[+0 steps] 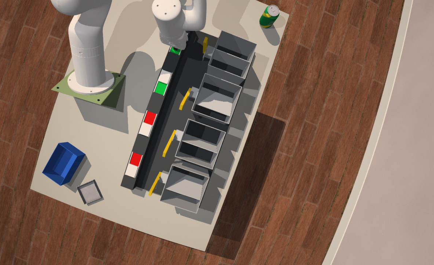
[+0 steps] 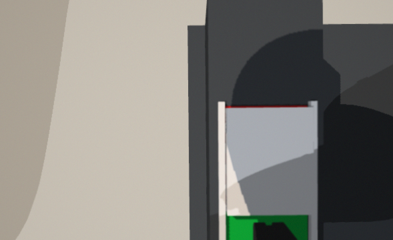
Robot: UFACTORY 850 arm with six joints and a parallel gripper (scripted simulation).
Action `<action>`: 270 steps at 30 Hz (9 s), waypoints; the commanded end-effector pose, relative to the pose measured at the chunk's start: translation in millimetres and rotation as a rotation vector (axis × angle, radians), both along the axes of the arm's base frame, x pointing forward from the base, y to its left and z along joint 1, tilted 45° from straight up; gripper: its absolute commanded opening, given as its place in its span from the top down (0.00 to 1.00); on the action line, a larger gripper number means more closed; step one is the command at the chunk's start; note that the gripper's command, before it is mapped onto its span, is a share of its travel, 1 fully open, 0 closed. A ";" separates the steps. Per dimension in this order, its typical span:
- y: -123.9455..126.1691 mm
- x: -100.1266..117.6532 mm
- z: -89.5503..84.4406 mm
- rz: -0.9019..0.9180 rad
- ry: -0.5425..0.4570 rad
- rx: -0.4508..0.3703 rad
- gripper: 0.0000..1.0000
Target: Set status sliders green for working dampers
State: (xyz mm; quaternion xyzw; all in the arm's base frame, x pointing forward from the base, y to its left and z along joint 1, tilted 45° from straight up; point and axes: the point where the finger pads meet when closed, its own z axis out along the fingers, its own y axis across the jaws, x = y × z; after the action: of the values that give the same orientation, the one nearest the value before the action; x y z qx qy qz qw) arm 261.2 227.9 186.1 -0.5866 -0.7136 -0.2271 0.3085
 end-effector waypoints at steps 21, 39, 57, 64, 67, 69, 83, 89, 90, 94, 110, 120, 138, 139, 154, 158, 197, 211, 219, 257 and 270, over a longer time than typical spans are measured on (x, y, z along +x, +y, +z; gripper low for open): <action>-22.5 6.3 21.3 0.000 -0.001 0.000 1.00; -28.5 7.8 27.5 0.000 -0.001 0.000 1.00; -45.8 12.2 45.3 0.000 -0.001 0.000 1.00; -52.7 13.9 52.4 0.000 -0.001 0.000 1.00; -52.8 14.0 52.5 0.000 -0.001 0.000 1.00; -52.9 14.0 52.5 0.000 -0.001 0.000 1.00; -105.2 23.9 -0.3 -0.001 -0.002 -0.001 1.00; -139.0 29.8 -34.4 -0.001 -0.002 -0.001 1.00; -143.6 30.7 -39.1 -0.001 -0.002 -0.001 1.00; -161.7 33.7 -57.4 -0.001 -0.002 -0.001 1.00; -232.2 46.0 -128.7 -0.001 -0.002 -0.001 1.00; -276.1 53.9 -173.0 -0.001 -0.002 -0.001 1.00; -357.0 67.7 -254.9 -0.001 -0.002 -0.001 1.00; -361.8 68.6 -259.7 -0.001 -0.002 -0.001 1.00; -429.2 80.3 -327.8 -0.001 -0.002 -0.001 1.00; -447.4 83.2 -346.2 -0.001 -0.002 -0.001 1.00; -448.0 79.4 -401.8 0.000 0.001 -0.003 1.00; -448.0 79.4 -401.9 0.000 0.001 -0.003 1.00; -447.6 79.4 -402.2 0.000 0.000 -0.003 1.00; -433.4 77.1 -417.0 0.000 -0.002 -0.002 1.00; -431.0 76.7 -419.5 0.000 -0.002 -0.002 1.00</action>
State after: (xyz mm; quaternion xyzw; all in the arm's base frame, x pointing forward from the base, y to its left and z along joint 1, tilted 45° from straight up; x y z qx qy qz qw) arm 336.9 -202.2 -233.3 -0.5865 -0.7136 -0.2272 0.3085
